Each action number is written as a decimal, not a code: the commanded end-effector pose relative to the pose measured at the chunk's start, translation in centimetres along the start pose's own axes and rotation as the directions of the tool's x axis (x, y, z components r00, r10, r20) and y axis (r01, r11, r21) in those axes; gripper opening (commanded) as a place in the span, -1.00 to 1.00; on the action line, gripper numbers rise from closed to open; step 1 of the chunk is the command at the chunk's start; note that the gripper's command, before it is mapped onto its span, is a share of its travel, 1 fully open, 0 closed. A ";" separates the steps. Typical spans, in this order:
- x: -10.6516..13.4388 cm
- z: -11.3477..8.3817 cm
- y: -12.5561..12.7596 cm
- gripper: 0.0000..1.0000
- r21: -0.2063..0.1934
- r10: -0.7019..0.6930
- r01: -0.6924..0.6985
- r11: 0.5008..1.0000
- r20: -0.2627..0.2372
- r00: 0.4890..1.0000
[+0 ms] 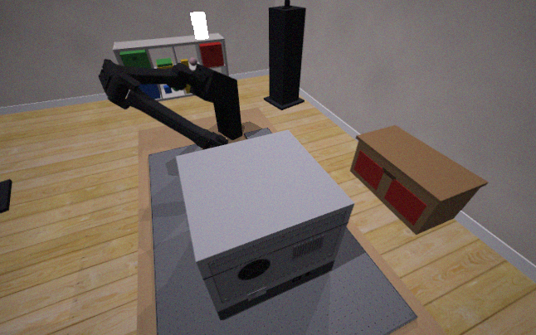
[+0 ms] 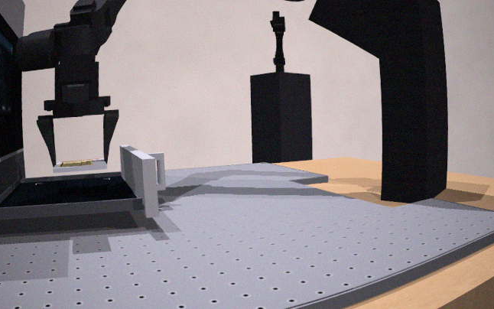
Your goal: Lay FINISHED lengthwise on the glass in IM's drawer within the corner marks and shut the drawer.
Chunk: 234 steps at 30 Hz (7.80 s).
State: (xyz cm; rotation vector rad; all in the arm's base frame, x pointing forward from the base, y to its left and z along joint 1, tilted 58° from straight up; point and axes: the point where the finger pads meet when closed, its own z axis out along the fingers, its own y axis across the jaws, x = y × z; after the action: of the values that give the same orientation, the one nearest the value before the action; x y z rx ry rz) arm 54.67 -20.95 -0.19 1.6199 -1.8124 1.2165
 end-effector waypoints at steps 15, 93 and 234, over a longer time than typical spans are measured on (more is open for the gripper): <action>-0.4 1.7 -1.7 0.60 0.015 -0.008 0.008 1.000 0.001 1.000; -0.2 3.5 -1.7 0.60 0.014 -0.006 0.006 1.000 -0.001 1.000; -0.2 1.7 -3.6 0.83 0.065 -0.005 0.005 0.998 0.002 1.000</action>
State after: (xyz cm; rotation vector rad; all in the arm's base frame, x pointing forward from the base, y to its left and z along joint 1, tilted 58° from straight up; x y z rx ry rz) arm 56.97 -23.73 -1.54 1.6286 -1.8059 1.2357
